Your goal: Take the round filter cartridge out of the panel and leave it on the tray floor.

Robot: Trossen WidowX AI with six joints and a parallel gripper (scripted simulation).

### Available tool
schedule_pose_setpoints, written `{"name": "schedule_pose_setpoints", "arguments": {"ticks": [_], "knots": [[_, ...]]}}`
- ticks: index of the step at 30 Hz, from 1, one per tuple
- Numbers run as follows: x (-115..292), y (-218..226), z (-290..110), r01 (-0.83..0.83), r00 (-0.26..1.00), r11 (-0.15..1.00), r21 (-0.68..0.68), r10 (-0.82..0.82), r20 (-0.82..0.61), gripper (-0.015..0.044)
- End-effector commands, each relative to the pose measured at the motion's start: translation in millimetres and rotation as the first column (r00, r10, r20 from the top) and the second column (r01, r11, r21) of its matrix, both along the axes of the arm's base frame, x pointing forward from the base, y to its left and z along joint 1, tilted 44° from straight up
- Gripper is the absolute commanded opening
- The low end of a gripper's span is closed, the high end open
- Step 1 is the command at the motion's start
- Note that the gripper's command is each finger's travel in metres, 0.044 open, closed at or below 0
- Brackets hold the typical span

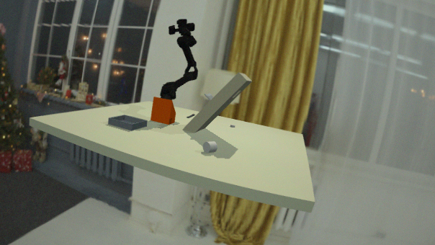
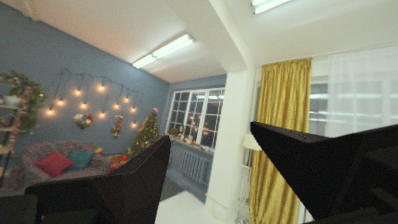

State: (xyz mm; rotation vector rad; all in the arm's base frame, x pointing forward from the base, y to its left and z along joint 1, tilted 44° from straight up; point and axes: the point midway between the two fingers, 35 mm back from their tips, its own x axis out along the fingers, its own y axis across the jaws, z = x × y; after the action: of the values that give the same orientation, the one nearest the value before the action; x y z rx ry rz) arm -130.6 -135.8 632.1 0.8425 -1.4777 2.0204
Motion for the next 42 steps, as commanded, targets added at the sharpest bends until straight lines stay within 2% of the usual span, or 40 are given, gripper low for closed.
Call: {"name": "schedule_pose_setpoints", "arguments": {"ticks": [1, 5, 11, 16, 21, 30, 36, 42], "knots": [[0.3, -1.0, 0.0, -0.002, 1.000, 1.000, 0.003, 0.002, -0.002, 0.0374], [7.5, -26.3, -1.4, -0.060, 0.997, 0.995, 0.076, 0.063, -0.037, 0.0269], [39.9, -101.0, -16.0, -0.239, 0.953, 0.925, 0.297, 0.282, -0.111, 0.0111], [82.0, -161.6, -42.6, -0.394, 0.854, 0.784, 0.480, 0.506, -0.124, 0.0106], [135.0, -210.0, -81.5, -0.516, 0.701, 0.571, 0.638, 0.710, -0.069, 0.0106], [211.1, -245.1, -142.1, -0.573, 0.473, 0.246, 0.782, 0.878, 0.071, 0.0106], [282.3, -254.1, -212.8, -0.531, 0.216, -0.127, 0.838, 0.936, 0.279, 0.0106], [347.9, -232.7, -288.2, -0.394, -0.028, -0.498, 0.773, 0.847, 0.531, 0.0106]]}}
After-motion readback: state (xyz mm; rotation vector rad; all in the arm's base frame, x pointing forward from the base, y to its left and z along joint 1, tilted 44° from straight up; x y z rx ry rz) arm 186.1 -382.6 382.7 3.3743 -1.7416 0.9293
